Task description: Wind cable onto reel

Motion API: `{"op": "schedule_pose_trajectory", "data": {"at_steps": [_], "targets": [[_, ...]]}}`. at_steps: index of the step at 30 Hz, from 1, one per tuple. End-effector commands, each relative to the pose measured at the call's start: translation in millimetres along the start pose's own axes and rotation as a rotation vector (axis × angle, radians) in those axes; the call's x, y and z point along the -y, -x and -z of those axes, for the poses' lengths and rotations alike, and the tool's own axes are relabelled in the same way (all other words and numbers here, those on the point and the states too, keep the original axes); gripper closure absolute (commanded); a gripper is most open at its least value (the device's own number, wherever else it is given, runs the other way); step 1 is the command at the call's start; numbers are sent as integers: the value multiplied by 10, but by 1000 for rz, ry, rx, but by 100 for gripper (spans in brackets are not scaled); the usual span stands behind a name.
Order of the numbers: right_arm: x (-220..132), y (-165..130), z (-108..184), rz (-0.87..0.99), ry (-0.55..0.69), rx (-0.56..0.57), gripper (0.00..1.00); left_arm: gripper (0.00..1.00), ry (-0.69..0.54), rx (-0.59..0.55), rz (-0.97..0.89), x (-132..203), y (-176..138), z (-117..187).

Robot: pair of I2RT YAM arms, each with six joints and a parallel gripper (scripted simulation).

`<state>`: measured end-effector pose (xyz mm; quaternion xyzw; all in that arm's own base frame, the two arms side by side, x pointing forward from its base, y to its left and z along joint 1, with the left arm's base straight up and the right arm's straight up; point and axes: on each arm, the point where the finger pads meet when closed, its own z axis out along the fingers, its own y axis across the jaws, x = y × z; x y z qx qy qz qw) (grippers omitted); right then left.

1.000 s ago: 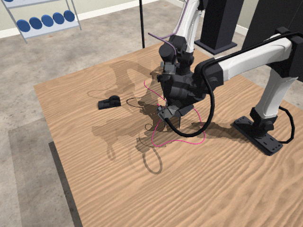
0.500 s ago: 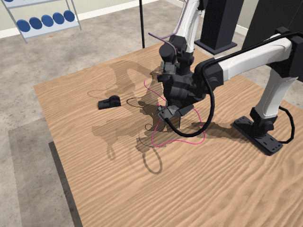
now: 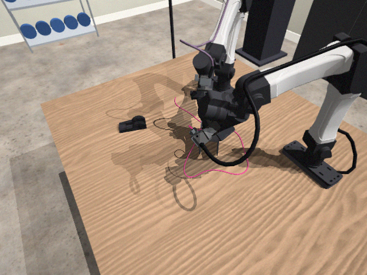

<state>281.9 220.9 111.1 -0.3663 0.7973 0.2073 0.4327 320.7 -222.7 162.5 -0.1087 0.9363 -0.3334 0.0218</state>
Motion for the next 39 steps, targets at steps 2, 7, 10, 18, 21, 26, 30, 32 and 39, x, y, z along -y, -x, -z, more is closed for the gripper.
{"op": "schedule_pose_trajectory", "data": {"at_steps": [2,7,10,18,21,26,30,32,39], "targets": [[18,97,24,3,-8,50,100,88,-12,30,-19,37,39,13],[18,97,24,3,-8,50,100,78,-12,30,-19,37,39,13],[18,97,24,3,-8,50,100,74,-12,30,-19,37,39,13],[18,97,24,3,-8,50,100,70,-23,50,-33,92,146,72],[18,97,24,3,-8,50,100,70,-14,14,-14,52,120,59],[18,97,24,3,-8,50,100,70,-16,13,-14,35,189,182],[18,97,24,3,-8,50,100,70,-15,11,-13,16,211,222],[18,97,24,3,-8,50,100,70,-17,12,-14,8,241,292],[18,97,24,3,-8,50,100,70,-18,13,-14,-37,429,576]]}}
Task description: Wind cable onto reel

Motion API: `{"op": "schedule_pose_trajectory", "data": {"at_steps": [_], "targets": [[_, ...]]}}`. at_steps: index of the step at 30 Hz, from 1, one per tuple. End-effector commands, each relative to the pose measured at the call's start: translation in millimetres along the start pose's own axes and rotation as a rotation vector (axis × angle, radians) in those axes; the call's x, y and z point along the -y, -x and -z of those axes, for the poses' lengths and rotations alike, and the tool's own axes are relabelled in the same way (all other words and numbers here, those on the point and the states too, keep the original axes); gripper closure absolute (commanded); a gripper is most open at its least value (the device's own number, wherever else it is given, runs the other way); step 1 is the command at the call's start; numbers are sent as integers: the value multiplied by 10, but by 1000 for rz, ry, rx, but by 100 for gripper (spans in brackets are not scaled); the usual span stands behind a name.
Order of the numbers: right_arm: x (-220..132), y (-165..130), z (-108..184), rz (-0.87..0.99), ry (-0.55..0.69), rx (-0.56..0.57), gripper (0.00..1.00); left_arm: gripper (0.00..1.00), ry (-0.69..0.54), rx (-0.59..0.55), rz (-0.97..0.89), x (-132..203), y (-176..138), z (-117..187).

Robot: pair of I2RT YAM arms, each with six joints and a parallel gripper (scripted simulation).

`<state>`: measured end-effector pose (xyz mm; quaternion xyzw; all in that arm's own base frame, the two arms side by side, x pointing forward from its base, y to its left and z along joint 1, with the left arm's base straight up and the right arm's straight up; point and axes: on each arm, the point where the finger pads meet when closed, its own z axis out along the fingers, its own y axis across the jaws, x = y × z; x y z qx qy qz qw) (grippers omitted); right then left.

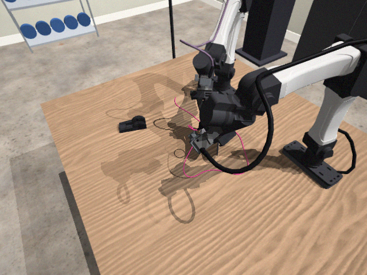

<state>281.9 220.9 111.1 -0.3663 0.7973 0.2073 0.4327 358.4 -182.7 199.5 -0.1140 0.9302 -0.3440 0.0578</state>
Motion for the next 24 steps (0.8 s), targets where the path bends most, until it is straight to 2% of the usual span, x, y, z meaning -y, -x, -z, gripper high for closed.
{"op": "schedule_pose_trajectory", "data": {"at_steps": [1,15,24], "targets": [[18,97,24,3,-8,50,100,70,12,-56,-1,-43,18,120],[18,97,24,3,-8,50,100,70,12,-57,1,-63,234,359],[18,97,24,3,-8,50,100,70,11,-63,-7,-22,229,336]]}}
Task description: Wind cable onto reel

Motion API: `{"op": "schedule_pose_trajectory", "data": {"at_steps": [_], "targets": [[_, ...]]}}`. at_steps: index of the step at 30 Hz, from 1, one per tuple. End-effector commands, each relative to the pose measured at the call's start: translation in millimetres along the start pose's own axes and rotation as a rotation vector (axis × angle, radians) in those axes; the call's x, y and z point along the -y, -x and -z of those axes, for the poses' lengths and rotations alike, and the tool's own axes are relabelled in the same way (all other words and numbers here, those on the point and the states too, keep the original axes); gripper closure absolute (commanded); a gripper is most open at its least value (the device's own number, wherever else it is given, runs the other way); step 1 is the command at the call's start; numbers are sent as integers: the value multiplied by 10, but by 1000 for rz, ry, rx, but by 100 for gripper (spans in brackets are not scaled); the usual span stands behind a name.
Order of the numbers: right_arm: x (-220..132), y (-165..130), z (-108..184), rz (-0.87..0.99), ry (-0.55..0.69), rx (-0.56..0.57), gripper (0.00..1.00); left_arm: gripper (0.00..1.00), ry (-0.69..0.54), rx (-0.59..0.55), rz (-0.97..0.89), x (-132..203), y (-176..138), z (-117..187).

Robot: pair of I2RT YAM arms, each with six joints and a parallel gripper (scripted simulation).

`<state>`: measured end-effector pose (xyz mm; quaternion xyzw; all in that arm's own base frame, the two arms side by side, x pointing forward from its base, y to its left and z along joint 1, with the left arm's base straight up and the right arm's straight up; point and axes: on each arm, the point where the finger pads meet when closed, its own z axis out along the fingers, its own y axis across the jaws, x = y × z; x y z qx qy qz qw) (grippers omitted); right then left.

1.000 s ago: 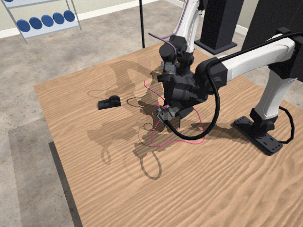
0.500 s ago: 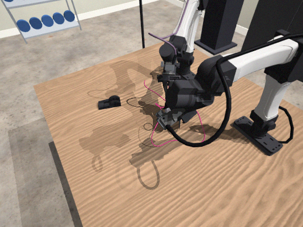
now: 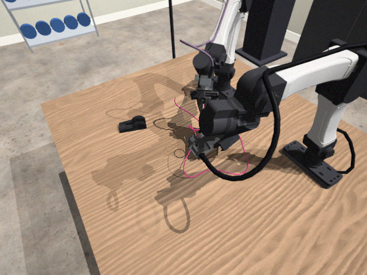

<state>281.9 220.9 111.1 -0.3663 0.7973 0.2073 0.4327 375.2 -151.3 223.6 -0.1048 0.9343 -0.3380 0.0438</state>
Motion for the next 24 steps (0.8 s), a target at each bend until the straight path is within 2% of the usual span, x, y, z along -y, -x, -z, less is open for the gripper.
{"op": "schedule_pose_trajectory", "data": {"at_steps": [1,16,21,24], "targets": [[18,97,24,3,-8,50,100,70,-4,-34,2,23,-28,-20],[21,127,33,5,-9,56,100,70,-5,-29,2,34,-9,-11],[45,337,78,18,-16,96,100,70,-2,-20,-1,16,-36,21],[45,363,92,17,-16,94,100,70,11,1,-8,-20,-60,74]]}}
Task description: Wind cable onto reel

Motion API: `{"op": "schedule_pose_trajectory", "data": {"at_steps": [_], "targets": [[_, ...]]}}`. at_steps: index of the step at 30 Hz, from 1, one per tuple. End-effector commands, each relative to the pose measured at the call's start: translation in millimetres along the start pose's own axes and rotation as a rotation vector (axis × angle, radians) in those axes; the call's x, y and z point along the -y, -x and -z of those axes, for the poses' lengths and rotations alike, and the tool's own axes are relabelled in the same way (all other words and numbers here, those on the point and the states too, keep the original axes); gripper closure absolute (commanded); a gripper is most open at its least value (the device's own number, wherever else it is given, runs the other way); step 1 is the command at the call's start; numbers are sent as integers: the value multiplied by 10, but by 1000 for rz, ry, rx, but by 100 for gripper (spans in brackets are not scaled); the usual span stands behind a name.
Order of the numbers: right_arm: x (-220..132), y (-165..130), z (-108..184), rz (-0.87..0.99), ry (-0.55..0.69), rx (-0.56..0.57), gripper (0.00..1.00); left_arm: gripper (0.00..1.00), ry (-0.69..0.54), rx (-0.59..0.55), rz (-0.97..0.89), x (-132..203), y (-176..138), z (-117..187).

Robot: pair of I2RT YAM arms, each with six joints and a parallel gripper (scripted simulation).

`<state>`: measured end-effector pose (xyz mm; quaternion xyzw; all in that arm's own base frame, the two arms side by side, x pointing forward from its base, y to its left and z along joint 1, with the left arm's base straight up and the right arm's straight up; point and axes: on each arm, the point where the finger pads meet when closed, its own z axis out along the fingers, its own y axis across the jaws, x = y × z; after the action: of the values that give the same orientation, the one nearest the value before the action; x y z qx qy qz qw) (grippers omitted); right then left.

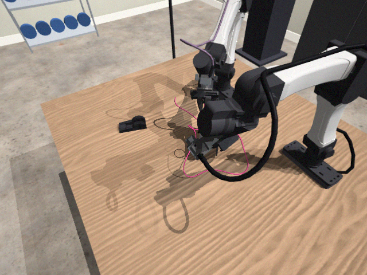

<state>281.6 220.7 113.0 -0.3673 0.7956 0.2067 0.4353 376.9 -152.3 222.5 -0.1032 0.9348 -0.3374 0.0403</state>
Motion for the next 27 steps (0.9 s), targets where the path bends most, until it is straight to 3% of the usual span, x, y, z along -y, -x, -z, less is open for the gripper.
{"op": "schedule_pose_trajectory", "data": {"at_steps": [1,10,27], "targets": [[40,309,80,6,-11,68,100,70,7,19,-17,-5,-65,107],[33,401,157,5,-10,63,100,70,6,73,-73,15,8,120],[24,772,409,5,-10,64,100,70,42,291,-231,-30,234,367]]}}
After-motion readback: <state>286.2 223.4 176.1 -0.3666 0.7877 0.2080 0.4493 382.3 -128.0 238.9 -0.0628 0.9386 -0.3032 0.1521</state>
